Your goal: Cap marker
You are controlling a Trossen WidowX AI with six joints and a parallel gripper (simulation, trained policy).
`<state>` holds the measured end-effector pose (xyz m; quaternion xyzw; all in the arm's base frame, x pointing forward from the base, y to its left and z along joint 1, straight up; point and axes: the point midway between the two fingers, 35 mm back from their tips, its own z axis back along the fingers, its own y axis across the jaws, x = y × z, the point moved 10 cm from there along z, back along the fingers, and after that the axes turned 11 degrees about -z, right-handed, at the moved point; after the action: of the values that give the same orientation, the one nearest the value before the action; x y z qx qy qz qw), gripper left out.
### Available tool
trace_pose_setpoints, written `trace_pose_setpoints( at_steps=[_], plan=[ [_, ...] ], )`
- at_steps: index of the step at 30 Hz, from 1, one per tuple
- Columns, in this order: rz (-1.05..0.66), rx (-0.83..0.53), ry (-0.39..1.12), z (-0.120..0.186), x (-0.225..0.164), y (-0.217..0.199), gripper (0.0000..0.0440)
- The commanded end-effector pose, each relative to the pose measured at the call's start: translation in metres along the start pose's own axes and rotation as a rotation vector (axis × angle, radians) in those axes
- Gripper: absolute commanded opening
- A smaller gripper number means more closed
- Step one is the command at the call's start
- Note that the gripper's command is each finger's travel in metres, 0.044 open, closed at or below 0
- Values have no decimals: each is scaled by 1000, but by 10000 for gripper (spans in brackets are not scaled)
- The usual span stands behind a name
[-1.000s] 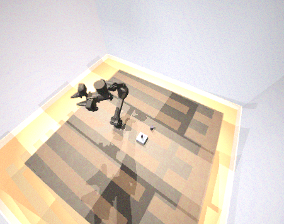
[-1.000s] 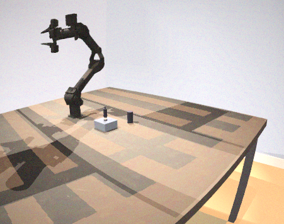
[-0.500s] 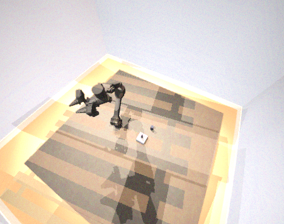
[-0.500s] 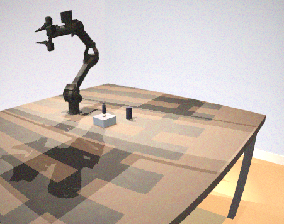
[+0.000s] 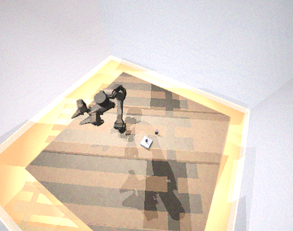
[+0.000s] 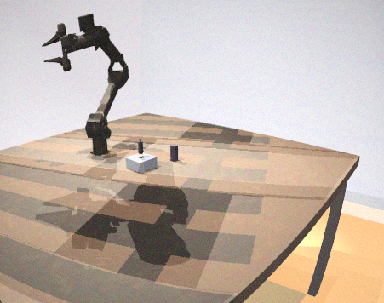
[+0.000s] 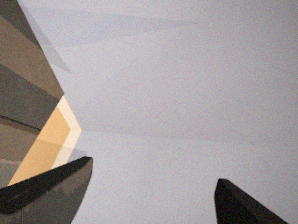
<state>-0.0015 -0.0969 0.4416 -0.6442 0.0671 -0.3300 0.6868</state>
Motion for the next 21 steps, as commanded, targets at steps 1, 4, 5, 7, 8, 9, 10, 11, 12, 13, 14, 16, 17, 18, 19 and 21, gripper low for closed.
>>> trace_pose_setpoints(
  at_steps=[1,4,5,7,8,9,10,11,12,13,14,16,17,18,19,21],
  plan=[
    [-9,27,-32,-2,7,3,293],
    [-13,47,-53,-3,13,6,293],
    [-15,53,-60,-3,15,7,294],
    [-18,67,-74,-4,18,9,294],
    [-20,74,-81,-4,20,10,294],
    [-22,80,-88,-5,22,11,294],
    [-23,87,-94,-5,24,12,294],
    [-25,94,-101,-5,26,13,294],
    [-26,101,-108,-5,28,14,295],
    [-28,108,-114,-6,29,15,295],
    [-30,115,-121,-6,31,16,295],
    [-33,129,-133,-6,35,18,295],
    [-35,136,-140,-6,37,19,295],
    [-36,143,-146,-6,39,20,295],
    [-38,150,-152,-6,40,21,295],
    [-41,164,-164,-6,44,24,296]
  ],
)
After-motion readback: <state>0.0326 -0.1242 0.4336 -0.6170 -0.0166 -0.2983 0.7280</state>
